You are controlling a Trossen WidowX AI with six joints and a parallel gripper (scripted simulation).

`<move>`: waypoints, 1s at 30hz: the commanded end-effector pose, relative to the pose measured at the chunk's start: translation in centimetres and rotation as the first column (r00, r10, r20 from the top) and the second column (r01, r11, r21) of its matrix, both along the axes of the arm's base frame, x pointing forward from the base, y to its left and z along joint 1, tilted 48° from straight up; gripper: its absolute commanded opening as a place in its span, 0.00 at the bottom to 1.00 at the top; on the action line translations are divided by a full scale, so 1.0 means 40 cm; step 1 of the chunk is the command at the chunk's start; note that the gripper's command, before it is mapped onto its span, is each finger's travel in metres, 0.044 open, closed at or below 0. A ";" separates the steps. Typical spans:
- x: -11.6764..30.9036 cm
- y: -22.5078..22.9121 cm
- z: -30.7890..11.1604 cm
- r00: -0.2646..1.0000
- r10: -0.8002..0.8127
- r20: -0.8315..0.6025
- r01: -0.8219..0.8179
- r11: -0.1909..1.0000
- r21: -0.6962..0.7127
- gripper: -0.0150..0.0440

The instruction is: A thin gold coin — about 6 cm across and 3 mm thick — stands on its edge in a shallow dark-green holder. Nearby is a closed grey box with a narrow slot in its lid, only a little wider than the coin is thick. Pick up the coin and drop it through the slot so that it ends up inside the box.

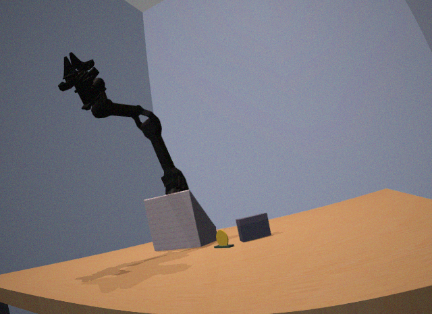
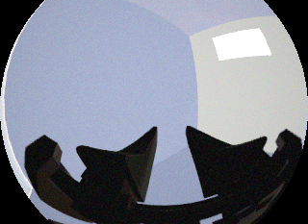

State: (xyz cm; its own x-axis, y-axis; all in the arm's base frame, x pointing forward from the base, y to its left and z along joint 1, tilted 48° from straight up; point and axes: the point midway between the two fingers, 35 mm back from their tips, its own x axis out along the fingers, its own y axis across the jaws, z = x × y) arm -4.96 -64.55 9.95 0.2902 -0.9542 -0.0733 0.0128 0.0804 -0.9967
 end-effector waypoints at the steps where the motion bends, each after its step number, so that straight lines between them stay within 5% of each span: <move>1: 0.149 0.031 -0.086 0.990 0.077 0.120 -0.099 0.978 0.182 0.53; 8: 0.405 0.145 -0.237 0.946 0.121 0.302 -0.262 0.833 0.487 0.53; 17: 0.650 0.388 -0.389 0.907 0.017 0.421 -0.375 0.489 0.788 0.53; 30: 0.833 0.833 -0.517 0.955 -0.153 0.255 -0.274 -0.119 0.954 0.53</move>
State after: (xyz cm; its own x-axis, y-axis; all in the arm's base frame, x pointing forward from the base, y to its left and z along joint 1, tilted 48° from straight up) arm 27.32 -36.30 -9.84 0.5948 -0.0029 -0.8039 0.1153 0.9900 0.0817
